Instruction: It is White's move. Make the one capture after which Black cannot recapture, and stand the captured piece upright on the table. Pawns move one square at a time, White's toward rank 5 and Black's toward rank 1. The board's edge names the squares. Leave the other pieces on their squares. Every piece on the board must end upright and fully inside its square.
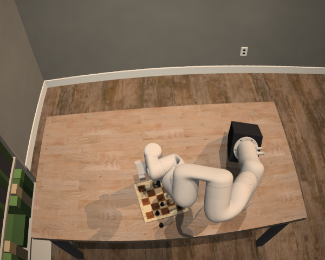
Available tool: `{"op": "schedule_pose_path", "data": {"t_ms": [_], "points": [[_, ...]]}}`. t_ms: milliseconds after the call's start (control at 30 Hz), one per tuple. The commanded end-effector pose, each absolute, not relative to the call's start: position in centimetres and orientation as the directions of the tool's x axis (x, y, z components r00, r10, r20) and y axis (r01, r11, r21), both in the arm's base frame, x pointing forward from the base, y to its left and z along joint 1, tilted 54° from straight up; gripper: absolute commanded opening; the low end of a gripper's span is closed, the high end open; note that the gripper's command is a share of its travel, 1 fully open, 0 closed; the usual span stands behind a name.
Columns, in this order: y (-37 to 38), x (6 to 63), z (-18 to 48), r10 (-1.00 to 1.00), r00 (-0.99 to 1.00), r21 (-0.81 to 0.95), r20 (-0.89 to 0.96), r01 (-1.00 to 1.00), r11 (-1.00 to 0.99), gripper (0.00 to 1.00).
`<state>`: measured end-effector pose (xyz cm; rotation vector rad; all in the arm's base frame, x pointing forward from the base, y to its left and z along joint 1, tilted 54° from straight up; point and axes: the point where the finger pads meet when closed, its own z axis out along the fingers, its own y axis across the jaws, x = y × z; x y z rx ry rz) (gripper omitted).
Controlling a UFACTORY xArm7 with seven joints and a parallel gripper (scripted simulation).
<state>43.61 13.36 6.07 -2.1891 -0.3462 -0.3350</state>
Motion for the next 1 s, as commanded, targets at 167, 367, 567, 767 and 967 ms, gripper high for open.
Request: {"op": "schedule_pose_path", "data": {"t_ms": [167,367,567,767,967], "points": [[13.16,43.73,6.11,0.124,0.925,-0.726,0.359,0.361,-0.585,0.00],[13.25,43.75,6.05,0.124,0.925,-0.726,0.359,0.361,-0.585,0.00],[13.34,43.76,5.97,0.124,0.925,-0.726,0.359,0.361,-0.585,0.00],[13.46,43.78,5.89,0.124,0.925,-0.726,0.359,0.361,-0.585,0.00],[13.48,43.78,5.87,0.124,0.925,-0.726,0.359,0.361,-0.585,0.00]]}}
